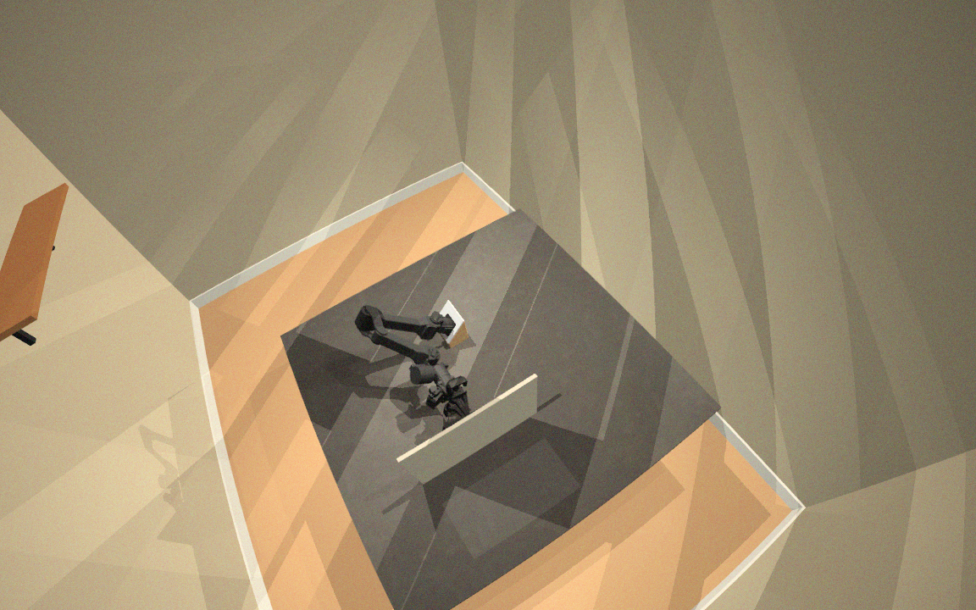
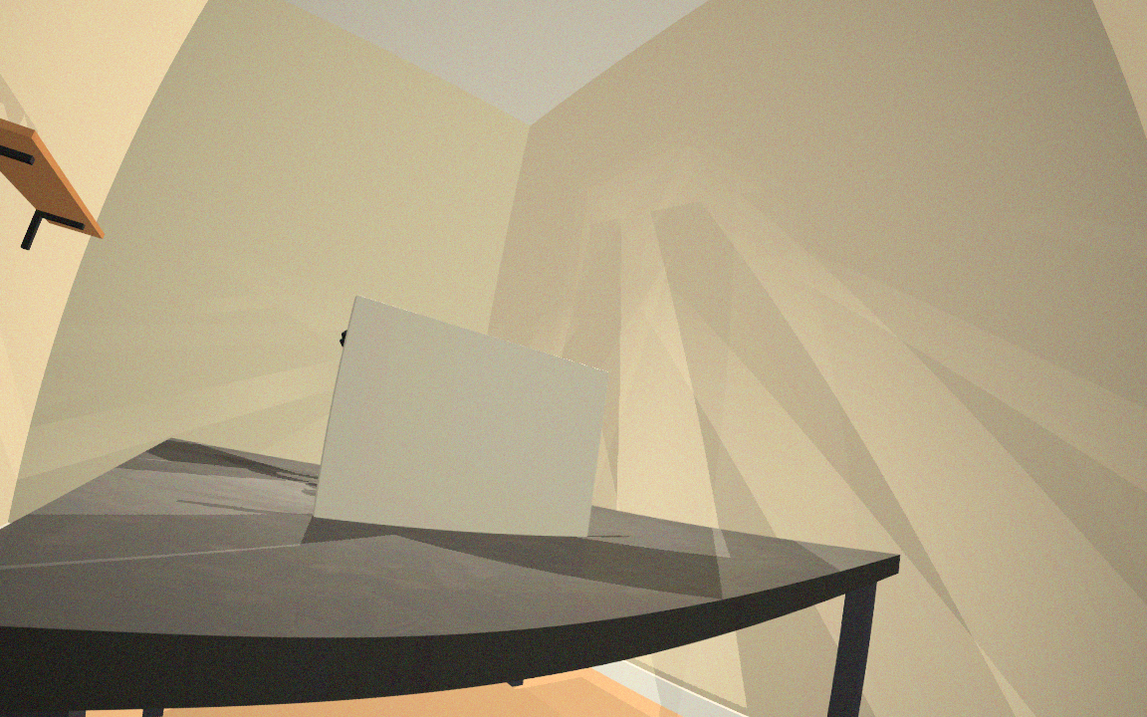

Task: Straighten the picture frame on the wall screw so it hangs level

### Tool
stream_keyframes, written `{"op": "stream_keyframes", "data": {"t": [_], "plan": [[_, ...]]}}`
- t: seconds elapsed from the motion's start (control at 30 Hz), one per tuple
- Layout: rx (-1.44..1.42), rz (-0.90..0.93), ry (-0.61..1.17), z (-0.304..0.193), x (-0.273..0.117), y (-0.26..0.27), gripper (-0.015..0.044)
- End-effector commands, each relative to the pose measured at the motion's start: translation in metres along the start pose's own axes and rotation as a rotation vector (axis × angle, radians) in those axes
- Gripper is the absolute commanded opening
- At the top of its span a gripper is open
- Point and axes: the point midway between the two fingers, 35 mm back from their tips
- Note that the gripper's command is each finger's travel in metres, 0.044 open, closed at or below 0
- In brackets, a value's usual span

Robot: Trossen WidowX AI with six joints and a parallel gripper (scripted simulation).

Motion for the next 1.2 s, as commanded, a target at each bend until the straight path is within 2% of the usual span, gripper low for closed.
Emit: {"op": "stream_keyframes", "data": {"t": [0.0,1.17], "plan": [[-0.003,0.015,0.0,0.0011,0.0004,0.0036,0.0],[-0.003,0.015,0.0,0.0066,0.0004,0.0056,0.0]]}}
Point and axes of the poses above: the point midway between the two fingers, 35 mm back from their tips, its own x axis out along the fingers, its own y axis across the jaws, z = x × y, and after that the axes turned 12 degrees about x, right-handed
